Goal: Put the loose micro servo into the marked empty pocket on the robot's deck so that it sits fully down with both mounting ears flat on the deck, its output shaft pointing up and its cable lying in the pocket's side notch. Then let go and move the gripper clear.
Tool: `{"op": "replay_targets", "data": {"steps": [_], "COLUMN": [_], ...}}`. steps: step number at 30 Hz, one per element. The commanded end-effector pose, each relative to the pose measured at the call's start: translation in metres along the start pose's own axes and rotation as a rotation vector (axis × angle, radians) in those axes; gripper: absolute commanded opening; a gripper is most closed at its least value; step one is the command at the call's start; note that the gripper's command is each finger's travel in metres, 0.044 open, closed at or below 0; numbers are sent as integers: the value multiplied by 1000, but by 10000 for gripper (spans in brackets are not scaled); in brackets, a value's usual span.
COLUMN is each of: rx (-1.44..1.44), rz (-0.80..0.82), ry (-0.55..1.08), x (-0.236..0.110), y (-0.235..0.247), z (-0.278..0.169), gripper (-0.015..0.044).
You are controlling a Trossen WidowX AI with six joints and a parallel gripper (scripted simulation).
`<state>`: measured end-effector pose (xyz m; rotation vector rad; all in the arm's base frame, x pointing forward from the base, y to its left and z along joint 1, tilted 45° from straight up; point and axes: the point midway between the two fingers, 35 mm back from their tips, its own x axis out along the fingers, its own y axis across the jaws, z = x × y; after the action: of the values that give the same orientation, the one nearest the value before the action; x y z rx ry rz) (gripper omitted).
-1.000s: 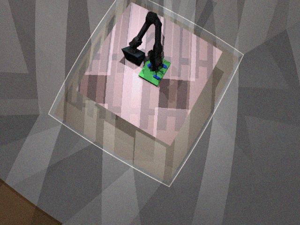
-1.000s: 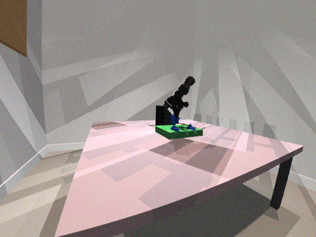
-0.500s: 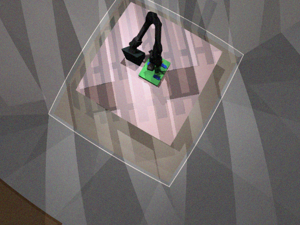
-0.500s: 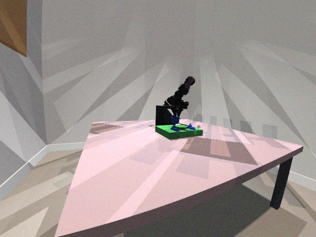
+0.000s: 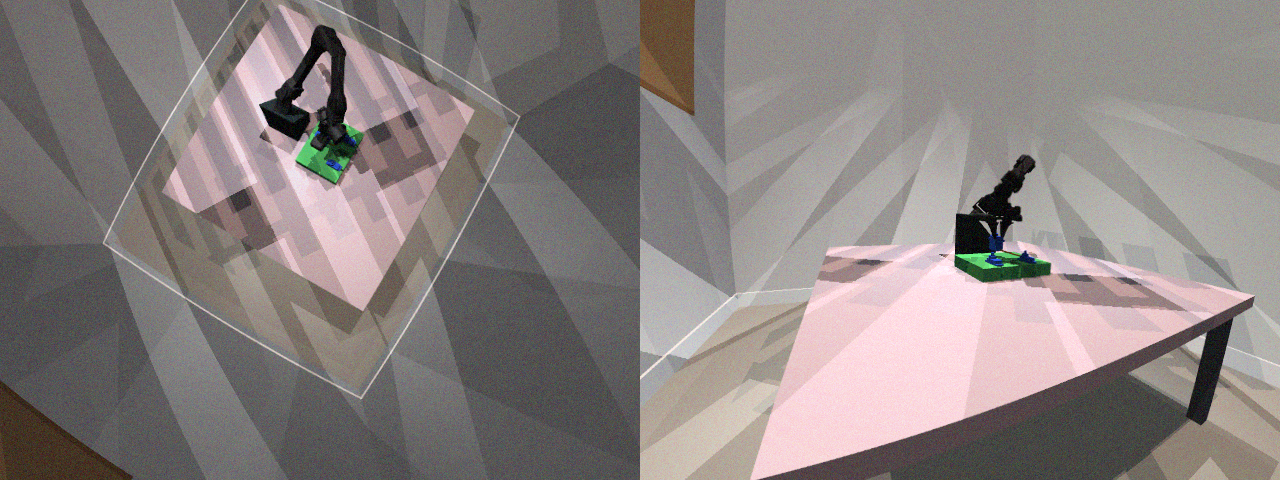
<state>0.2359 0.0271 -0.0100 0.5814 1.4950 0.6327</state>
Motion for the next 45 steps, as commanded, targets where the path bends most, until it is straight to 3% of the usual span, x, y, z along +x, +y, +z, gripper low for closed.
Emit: {"op": "replay_targets", "data": {"steps": [1, 25, 45], "rx": [1, -2, -2], "rz": [0, 0, 1], "ry": [-8, -12, -12], "x": [-2, -3, 17], "y": [1, 2, 2], "z": [13, 107, 109], "gripper": [0, 0, 0]}}
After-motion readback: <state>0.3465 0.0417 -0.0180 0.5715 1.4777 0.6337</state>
